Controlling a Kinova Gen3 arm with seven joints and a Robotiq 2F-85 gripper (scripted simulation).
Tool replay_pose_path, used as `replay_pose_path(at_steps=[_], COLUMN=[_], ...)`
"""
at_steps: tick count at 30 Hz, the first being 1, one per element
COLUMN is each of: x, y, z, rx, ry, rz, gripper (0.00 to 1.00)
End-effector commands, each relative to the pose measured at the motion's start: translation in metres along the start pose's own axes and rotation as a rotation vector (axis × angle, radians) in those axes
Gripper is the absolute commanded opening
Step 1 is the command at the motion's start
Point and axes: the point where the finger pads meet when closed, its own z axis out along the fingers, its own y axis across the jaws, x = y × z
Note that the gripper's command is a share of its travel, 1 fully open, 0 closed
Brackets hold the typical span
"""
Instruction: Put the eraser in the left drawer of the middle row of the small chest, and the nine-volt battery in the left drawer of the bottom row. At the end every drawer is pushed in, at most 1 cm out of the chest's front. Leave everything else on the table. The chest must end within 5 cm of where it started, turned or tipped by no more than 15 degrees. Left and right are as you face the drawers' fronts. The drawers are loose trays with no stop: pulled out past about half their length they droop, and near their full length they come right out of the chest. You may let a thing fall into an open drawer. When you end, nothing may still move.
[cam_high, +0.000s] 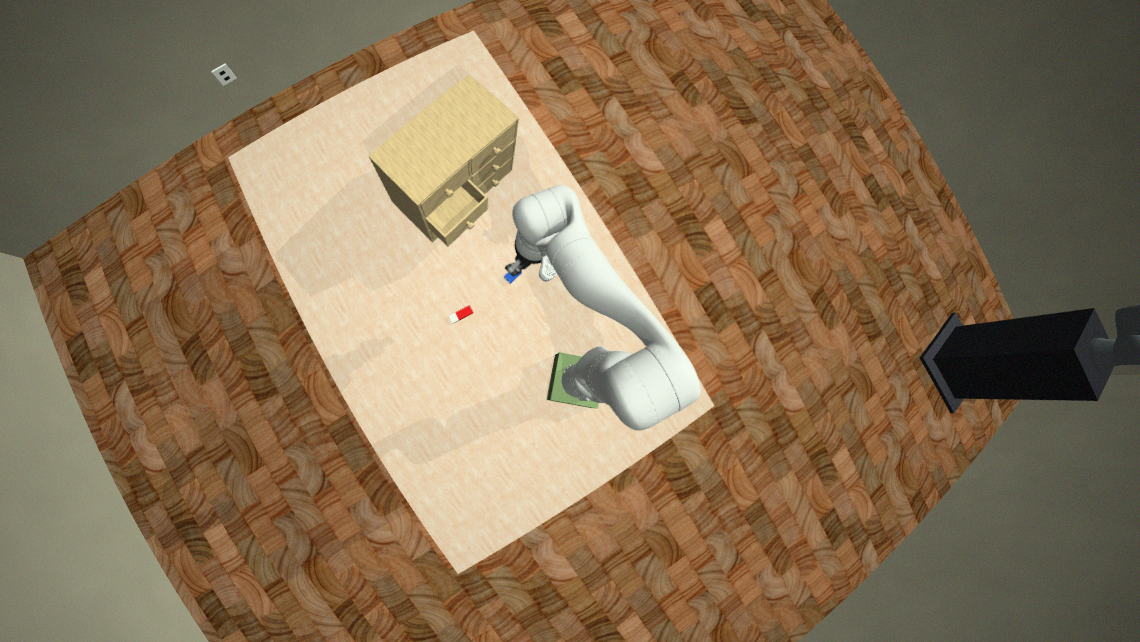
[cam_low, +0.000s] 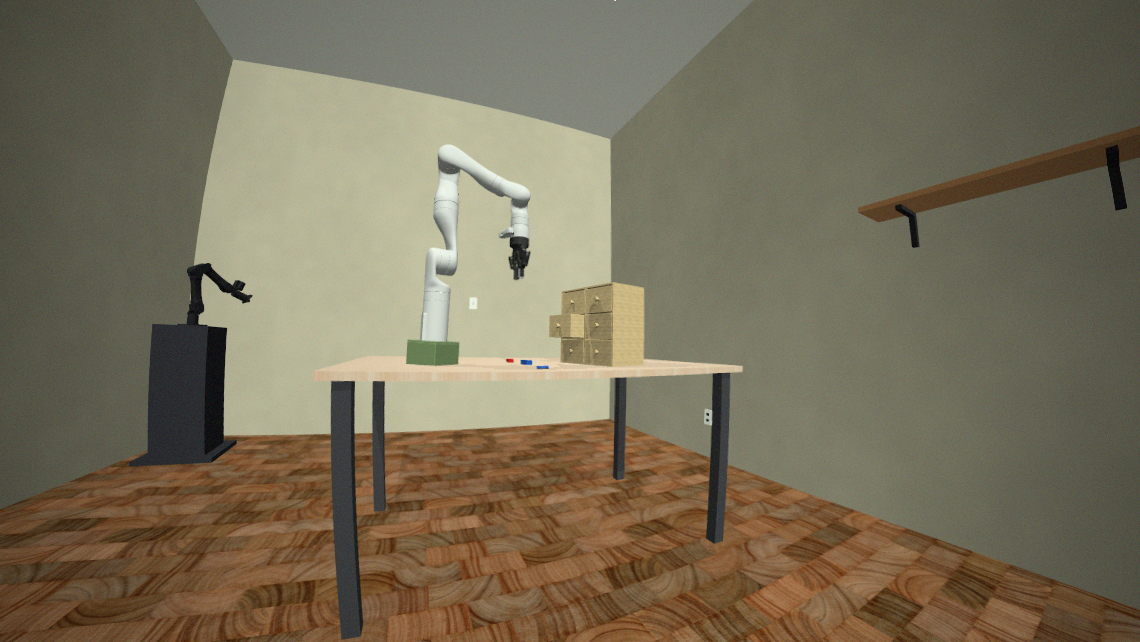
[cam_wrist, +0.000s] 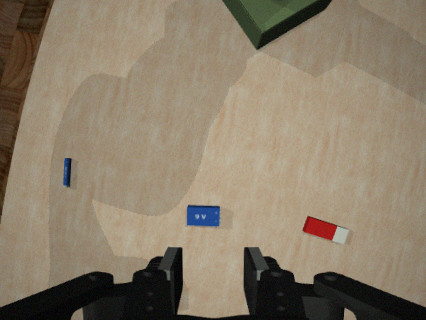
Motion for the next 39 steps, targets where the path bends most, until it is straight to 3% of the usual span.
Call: replay_pose_path(at_steps=[1,39], x=[-0.0004,0.0014], y=[-0.0004,-0.0004], z=[-0.001,-0.0034], rx=[-0.002,-0.001], ry=[0.002,0.016], rz=[0.001,0.001], gripper=[0.33,0.33])
